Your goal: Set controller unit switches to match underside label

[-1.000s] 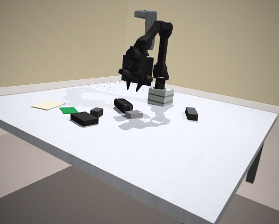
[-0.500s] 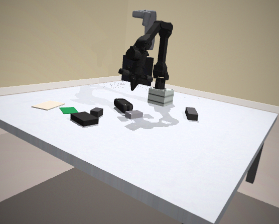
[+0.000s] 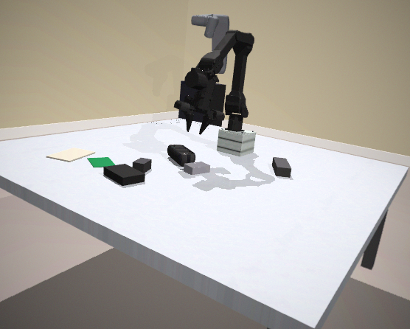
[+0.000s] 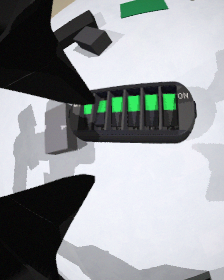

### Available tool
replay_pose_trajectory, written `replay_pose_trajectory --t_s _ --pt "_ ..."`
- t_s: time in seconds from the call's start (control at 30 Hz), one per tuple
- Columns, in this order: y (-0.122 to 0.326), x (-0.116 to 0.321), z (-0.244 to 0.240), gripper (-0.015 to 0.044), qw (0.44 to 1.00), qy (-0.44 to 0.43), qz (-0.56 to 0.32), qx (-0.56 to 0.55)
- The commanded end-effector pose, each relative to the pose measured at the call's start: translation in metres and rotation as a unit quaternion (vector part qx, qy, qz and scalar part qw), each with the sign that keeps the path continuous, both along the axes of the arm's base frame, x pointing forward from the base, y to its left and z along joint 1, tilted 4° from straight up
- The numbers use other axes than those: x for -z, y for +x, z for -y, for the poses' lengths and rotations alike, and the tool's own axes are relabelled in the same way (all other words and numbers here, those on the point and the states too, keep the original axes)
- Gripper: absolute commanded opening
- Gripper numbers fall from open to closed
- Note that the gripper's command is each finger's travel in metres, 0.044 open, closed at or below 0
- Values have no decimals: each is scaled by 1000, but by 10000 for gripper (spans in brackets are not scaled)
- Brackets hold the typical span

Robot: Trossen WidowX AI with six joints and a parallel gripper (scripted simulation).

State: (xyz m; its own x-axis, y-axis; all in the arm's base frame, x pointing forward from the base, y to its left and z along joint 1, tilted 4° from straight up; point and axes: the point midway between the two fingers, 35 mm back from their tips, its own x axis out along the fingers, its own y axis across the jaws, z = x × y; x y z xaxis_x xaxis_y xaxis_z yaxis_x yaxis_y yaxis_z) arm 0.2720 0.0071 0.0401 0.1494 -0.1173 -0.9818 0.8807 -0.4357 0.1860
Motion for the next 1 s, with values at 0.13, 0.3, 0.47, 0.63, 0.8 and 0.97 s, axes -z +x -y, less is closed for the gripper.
replay_pose_trajectory --t_s 0.13,0.3,0.47,0.63,0.8,0.97 --pt "0 0 0 440 1000 0 0 0" --pt "3 -23 -1 361 1000 0 0 0" --pt "0 -81 -2 230 1000 0 0 0" --pt "0 -81 -2 99 1000 0 0 0" --pt "0 -81 -2 0 1000 0 0 0" --pt "0 -81 -2 0 1000 0 0 0"
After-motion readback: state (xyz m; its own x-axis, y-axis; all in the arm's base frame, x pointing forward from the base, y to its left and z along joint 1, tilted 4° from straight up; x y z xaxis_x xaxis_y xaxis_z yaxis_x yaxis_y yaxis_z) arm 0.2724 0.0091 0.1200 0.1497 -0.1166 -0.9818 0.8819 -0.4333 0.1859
